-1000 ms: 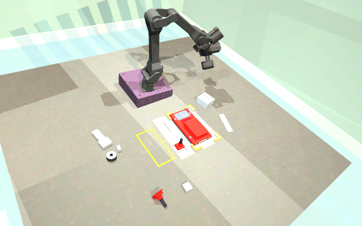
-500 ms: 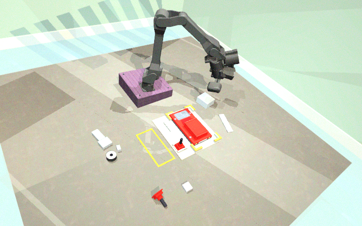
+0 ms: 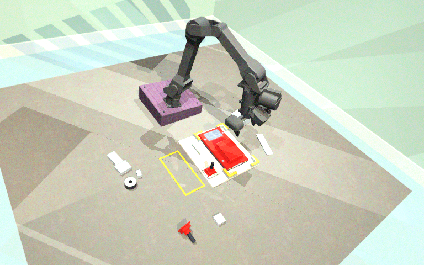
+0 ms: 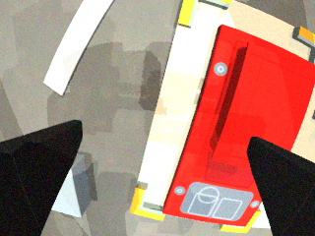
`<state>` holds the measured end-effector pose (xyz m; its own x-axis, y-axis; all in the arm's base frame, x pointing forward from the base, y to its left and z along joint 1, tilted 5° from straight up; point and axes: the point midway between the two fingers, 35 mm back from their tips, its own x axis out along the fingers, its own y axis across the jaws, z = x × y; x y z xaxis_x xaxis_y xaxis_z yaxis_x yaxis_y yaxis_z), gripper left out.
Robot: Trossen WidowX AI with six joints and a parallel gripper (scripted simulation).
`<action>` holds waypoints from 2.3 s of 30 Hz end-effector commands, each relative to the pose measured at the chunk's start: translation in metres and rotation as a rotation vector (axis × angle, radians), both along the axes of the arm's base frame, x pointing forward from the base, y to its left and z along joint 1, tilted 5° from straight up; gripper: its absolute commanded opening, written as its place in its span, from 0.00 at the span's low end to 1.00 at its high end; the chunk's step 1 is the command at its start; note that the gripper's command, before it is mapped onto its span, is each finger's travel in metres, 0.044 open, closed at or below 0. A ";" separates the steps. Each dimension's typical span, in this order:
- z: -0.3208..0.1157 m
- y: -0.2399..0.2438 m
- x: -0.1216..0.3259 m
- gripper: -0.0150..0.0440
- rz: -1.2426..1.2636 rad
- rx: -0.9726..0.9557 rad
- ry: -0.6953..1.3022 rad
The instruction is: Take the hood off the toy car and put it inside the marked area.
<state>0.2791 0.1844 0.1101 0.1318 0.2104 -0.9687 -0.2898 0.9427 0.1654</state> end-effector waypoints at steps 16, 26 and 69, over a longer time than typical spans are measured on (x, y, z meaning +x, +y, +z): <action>-0.005 -0.070 0.031 1.00 -0.140 -0.113 0.080; -0.012 -0.070 0.032 1.00 -0.140 -0.113 0.079; -0.045 -0.066 0.034 1.00 -0.140 -0.112 0.080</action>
<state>0.3136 0.1189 0.0679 0.0742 0.0909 -0.9931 -0.1485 0.9857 0.0792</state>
